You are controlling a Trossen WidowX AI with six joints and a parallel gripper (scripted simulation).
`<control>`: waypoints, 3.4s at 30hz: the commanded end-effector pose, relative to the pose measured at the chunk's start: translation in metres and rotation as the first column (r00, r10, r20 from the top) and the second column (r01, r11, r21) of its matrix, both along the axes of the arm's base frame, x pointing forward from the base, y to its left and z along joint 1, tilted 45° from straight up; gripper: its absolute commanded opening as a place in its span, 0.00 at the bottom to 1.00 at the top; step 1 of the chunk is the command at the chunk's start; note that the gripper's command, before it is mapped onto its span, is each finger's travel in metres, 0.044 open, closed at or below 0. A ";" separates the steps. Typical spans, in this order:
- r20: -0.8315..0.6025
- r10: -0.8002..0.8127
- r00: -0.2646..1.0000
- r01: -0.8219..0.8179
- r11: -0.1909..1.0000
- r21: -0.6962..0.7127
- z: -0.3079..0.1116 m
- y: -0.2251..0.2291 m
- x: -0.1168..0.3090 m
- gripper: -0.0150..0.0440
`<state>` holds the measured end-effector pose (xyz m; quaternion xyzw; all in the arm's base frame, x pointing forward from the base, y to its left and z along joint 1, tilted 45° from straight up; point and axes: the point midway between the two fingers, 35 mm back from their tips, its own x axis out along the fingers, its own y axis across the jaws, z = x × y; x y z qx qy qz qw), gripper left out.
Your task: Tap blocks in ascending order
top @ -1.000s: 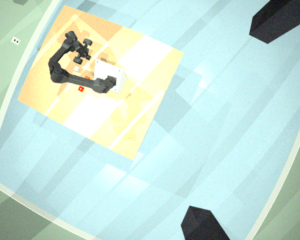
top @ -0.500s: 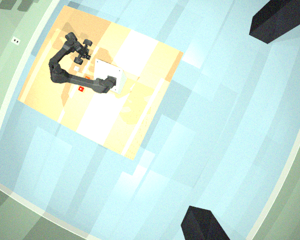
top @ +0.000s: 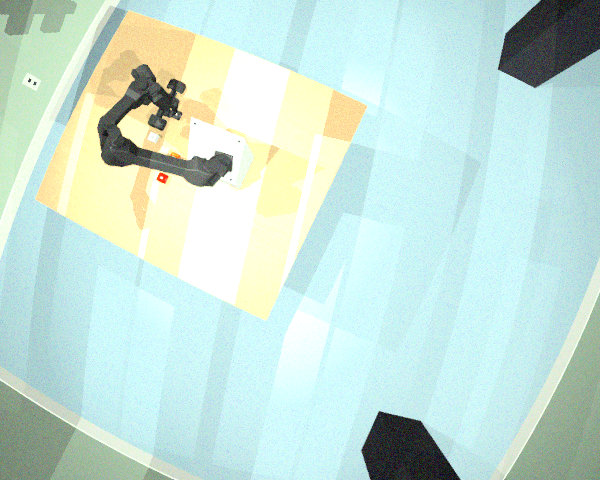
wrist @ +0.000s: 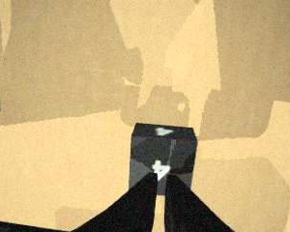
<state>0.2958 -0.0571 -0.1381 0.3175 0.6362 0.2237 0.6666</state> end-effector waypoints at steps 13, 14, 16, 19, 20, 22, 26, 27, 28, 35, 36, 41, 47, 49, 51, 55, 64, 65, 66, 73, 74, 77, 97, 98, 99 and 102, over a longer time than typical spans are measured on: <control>0.012 -0.002 1.000 0.002 1.000 -0.013 0.067 -0.069 -0.006 0.29; 0.012 -0.002 1.000 0.002 1.000 -0.013 0.067 -0.069 -0.006 0.29; 0.012 -0.002 1.000 0.003 1.000 -0.014 0.074 -0.064 -0.007 0.29; 0.010 -0.004 1.000 0.004 1.000 -0.016 0.103 -0.040 -0.011 0.29; 0.009 -0.004 1.000 0.004 1.000 -0.016 0.113 -0.032 -0.013 0.29; 0.009 -0.004 1.000 0.004 1.000 -0.016 0.130 -0.014 -0.020 0.29; 0.008 -0.004 1.000 0.004 1.000 -0.013 0.160 0.022 -0.038 0.29; 0.008 -0.004 1.000 0.004 1.000 -0.011 0.166 0.031 -0.044 0.29; 0.007 -0.003 1.000 0.003 1.000 -0.010 0.172 0.039 -0.050 0.29; 0.007 -0.002 1.000 0.002 1.000 -0.004 0.184 0.060 -0.067 0.29; 0.007 -0.002 1.000 0.002 1.000 -0.004 0.184 0.060 -0.067 0.29; 0.007 -0.003 1.000 0.004 1.000 -0.010 0.148 0.092 -0.059 0.29; 0.007 -0.002 1.000 0.002 1.000 -0.001 0.127 0.117 -0.060 0.29; 0.007 -0.002 1.000 0.002 1.000 -0.001 0.127 0.117 -0.060 0.29; 0.007 -0.002 1.000 0.002 1.000 -0.001 0.126 0.118 -0.059 0.29; 0.007 -0.002 1.000 0.002 1.000 -0.001 0.121 0.122 -0.059 0.29; 0.007 -0.002 1.000 0.002 1.000 -0.001 0.111 0.132 -0.057 0.29; 0.007 -0.002 1.000 0.002 1.000 -0.001 0.110 0.133 -0.057 0.29; 0.007 -0.002 1.000 0.002 1.000 -0.001 0.109 0.135 -0.057 0.29; 0.007 -0.002 1.000 0.002 1.000 0.000 0.105 0.139 -0.057 0.29; 0.007 -0.002 1.000 0.002 1.000 0.000 0.105 0.139 -0.057 0.29; 0.011 -0.002 1.000 0.002 1.000 -0.003 0.113 0.130 -0.056 0.29; 0.007 -0.002 1.000 0.002 1.000 -0.004 0.184 0.060 -0.067 0.29; 0.007 -0.002 1.000 0.002 1.000 -0.005 0.185 0.062 -0.066 0.29; 0.006 -0.003 1.000 0.003 1.000 -0.007 0.190 0.066 -0.065 0.29; 0.007 -0.003 1.000 0.003 1.000 -0.008 0.222 0.097 -0.058 0.29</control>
